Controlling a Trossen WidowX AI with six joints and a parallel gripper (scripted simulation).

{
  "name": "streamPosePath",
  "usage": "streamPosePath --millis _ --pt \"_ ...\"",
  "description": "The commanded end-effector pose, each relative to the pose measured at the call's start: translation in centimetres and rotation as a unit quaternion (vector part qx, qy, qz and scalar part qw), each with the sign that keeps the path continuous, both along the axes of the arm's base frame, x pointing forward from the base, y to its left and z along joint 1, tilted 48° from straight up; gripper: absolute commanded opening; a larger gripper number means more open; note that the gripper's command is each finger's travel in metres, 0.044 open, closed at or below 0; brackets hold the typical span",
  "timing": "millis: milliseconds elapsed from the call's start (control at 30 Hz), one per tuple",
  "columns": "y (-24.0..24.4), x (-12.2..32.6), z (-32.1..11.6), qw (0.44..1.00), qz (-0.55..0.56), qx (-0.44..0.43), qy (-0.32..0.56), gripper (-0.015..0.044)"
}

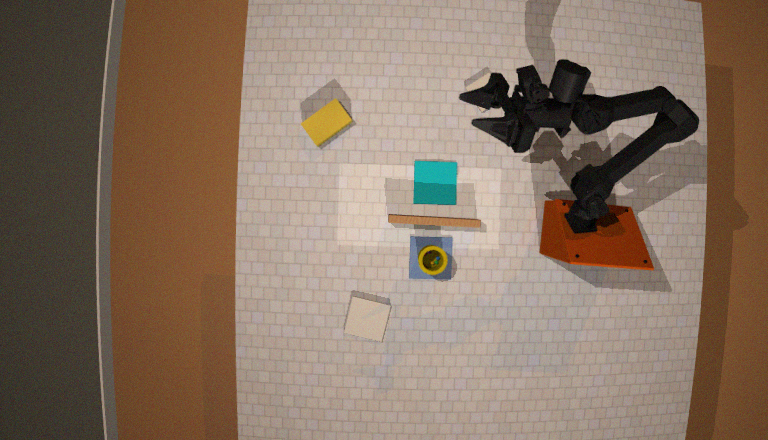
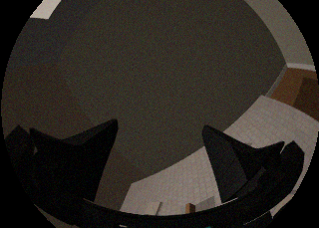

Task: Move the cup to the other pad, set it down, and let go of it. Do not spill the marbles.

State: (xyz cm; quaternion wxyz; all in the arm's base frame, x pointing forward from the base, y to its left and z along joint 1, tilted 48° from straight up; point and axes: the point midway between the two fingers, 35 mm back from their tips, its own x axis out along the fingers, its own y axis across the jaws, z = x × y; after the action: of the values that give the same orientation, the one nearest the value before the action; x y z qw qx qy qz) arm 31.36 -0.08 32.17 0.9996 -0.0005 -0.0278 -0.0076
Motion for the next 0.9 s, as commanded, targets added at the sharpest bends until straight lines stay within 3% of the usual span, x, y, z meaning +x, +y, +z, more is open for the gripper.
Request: streamPosePath --millis 0,267,600,867 --pt "0.0 0.2 -0.2 1.0 -0.001 0.004 0.005 0.0374" --pt "0.1 6.0 -9.7 0.961 -0.075 0.16 0.213 0.0166" --pt "0.2 7.1 -24.8 0.825 -0.271 0.25 0.428 0.0166" --pt "0.2 5.0 -33.8 0.712 -0.459 0.23 0.479 0.0166"
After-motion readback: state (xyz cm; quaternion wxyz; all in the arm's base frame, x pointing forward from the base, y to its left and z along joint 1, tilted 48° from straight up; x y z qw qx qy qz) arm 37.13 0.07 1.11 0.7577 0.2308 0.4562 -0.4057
